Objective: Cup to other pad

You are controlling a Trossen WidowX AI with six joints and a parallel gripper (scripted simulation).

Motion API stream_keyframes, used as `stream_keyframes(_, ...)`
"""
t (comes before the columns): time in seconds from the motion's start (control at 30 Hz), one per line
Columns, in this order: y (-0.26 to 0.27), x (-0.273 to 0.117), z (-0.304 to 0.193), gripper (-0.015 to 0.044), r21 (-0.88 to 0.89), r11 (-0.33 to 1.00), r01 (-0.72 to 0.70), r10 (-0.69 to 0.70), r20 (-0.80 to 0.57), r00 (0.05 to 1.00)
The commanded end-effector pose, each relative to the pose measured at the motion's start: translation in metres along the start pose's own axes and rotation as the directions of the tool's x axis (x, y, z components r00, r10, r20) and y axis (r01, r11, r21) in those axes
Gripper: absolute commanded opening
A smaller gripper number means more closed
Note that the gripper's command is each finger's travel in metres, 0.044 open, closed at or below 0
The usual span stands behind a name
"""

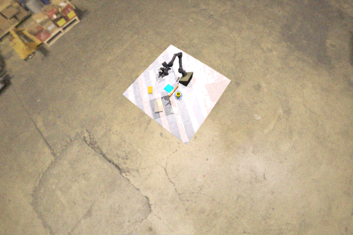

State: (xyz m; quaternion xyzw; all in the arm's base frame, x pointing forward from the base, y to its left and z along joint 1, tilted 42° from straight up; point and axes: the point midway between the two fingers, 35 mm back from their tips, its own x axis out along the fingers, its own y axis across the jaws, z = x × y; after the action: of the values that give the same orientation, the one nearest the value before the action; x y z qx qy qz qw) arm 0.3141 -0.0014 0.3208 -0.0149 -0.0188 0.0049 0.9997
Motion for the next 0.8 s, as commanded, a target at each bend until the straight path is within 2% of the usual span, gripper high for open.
stream_keyframes(0.0, 0.000, 0.002, -0.002, 0.0374, 0.011, 1.000, 0.001, 0.000, -0.012, 1.000)
stream_keyframes(0.13, 0.011, 0.029, -0.050, 0.0269, 0.206, 0.977, 0.062, -0.010, -0.245, 0.969)
stream_keyframes(0.27, 0.027, 0.047, -0.111, 0.0167, 0.343, 0.910, 0.235, -0.033, -0.505, 0.863)
stream_keyframes(0.4, 0.044, 0.050, -0.170, 0.0167, 0.345, 0.821, 0.455, -0.085, -0.714, 0.695)
stream_keyframes(0.53, 0.058, 0.040, -0.223, 0.0167, 0.233, 0.718, 0.656, -0.174, -0.853, 0.493)
stream_keyframes(0.63, 0.066, 0.028, -0.257, 0.0167, 0.102, 0.630, 0.770, -0.266, -0.903, 0.337)
stream_keyframes(0.77, 0.074, 0.007, -0.294, 0.0167, -0.086, 0.499, 0.862, -0.416, -0.897, 0.151)
